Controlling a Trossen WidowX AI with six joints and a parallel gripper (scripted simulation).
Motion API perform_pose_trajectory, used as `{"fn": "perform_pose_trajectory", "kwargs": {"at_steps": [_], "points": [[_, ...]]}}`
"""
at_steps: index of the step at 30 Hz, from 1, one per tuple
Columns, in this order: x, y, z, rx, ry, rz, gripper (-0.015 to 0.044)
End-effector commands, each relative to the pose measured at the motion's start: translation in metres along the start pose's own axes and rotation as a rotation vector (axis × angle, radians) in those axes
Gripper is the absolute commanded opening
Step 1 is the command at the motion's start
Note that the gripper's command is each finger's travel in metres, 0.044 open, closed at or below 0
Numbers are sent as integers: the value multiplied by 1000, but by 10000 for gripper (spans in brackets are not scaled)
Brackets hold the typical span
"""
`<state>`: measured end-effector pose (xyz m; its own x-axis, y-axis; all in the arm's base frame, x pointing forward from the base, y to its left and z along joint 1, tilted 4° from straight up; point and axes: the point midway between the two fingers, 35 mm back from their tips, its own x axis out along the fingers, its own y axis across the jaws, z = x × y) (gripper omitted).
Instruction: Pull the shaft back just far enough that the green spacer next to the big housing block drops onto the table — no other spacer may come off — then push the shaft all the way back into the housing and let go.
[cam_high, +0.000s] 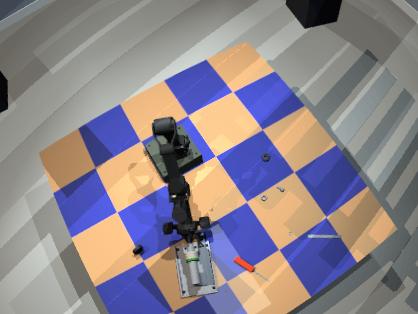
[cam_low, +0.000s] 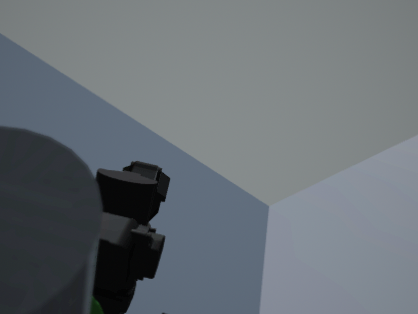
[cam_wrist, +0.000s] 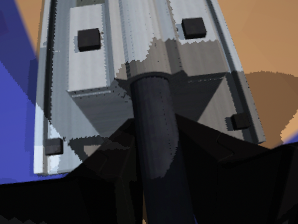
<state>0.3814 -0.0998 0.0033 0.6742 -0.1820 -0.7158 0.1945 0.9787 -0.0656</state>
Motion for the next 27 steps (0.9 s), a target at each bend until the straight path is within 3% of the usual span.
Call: {"fn": "perform_pose_trajectory", "kwargs": {"at_steps": [1, 27], "points": [[-3, 0, -3, 1, 2, -1, 0], [-9, 0, -9, 1, 3, -1, 0]]}}
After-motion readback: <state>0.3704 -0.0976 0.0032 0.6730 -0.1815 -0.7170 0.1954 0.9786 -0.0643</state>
